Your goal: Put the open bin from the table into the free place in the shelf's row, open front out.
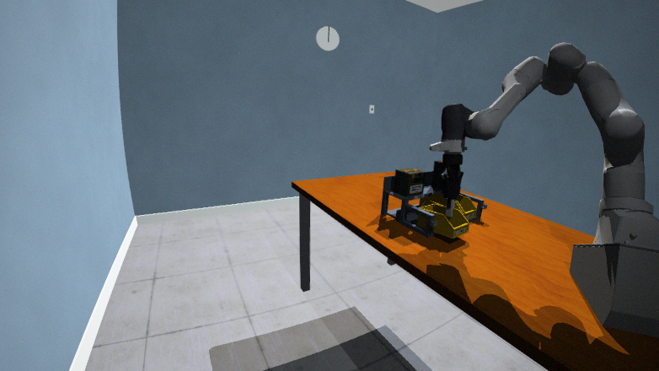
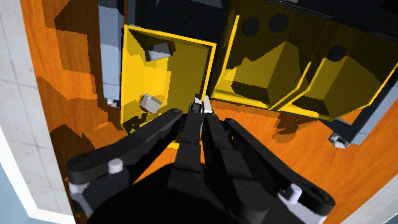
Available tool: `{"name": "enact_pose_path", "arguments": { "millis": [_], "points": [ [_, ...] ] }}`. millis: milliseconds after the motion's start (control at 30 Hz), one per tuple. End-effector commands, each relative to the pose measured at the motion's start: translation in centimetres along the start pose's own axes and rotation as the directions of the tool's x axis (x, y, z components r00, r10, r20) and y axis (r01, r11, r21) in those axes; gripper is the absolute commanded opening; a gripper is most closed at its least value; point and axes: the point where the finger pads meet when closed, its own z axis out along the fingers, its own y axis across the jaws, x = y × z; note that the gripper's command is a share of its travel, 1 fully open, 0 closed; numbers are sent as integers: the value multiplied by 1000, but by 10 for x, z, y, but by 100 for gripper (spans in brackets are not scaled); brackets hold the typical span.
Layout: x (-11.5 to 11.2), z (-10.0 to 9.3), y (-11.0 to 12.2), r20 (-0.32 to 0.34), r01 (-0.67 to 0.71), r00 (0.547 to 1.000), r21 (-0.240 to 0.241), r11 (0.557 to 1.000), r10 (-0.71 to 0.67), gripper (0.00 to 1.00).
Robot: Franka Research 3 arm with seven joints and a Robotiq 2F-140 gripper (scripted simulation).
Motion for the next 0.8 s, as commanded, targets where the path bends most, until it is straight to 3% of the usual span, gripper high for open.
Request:
{"name": "enact_pose_path", "arguments": {
  "millis": [0, 767],
  "points": [
    [3, -2, -1, -7, -1, 1000, 3, 1000, 1, 0],
    [11, -2, -1, -18, -1, 1000, 3, 1000, 1, 0]
  ]
}}
